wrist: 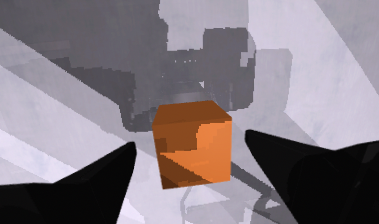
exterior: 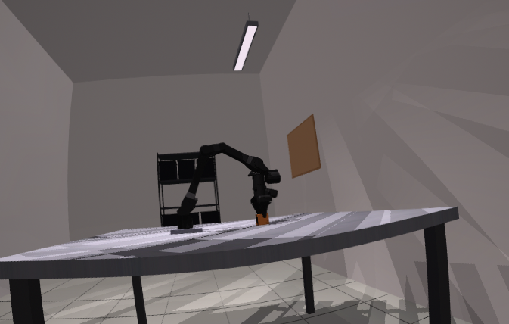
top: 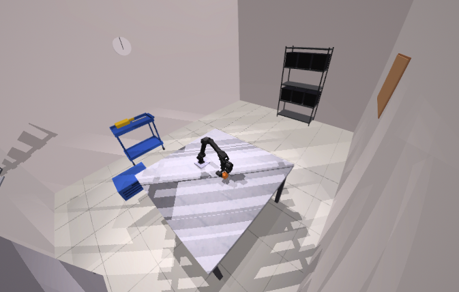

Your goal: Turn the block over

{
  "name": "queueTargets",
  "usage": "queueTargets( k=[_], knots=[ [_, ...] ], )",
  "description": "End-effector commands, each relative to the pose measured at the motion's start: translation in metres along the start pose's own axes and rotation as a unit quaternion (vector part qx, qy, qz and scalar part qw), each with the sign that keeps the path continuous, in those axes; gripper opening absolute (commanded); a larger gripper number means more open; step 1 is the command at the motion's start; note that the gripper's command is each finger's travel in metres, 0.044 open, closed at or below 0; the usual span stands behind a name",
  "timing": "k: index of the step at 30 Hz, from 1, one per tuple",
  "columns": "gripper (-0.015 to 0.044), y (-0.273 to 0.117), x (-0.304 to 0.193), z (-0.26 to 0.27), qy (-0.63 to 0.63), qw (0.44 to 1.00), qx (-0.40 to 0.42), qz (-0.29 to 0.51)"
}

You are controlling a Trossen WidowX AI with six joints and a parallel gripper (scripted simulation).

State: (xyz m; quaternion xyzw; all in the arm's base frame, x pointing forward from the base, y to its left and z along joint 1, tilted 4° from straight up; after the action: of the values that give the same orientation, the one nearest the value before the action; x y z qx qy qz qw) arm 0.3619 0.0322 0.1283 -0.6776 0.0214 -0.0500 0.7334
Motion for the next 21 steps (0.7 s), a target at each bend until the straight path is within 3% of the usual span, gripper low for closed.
queueTargets(
  k=[1,7,21],
  knots=[
    [0.0361,0.0043,-0.0013,0.0000,0.002,1.000,0.002,0.003],
    [0.0204,0.0043,-0.0013,0.0000,0.002,1.000,0.002,0.003],
    [0.0110,0.0043,-0.0013,0.0000,0.002,1.000,0.002,0.003]
  ],
)
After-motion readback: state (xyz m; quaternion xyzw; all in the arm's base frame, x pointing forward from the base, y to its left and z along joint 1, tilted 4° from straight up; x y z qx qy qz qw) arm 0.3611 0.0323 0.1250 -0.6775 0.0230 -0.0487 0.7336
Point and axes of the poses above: the point midway between the two fingers, 35 mm back from their tips, its own y axis out along the fingers, its own z axis across the jaws, x = y × z, the point moved 6 cm from there along -y, back along the fingers, and after that the axes turned 9 degrees about y, right-handed, at the moved point
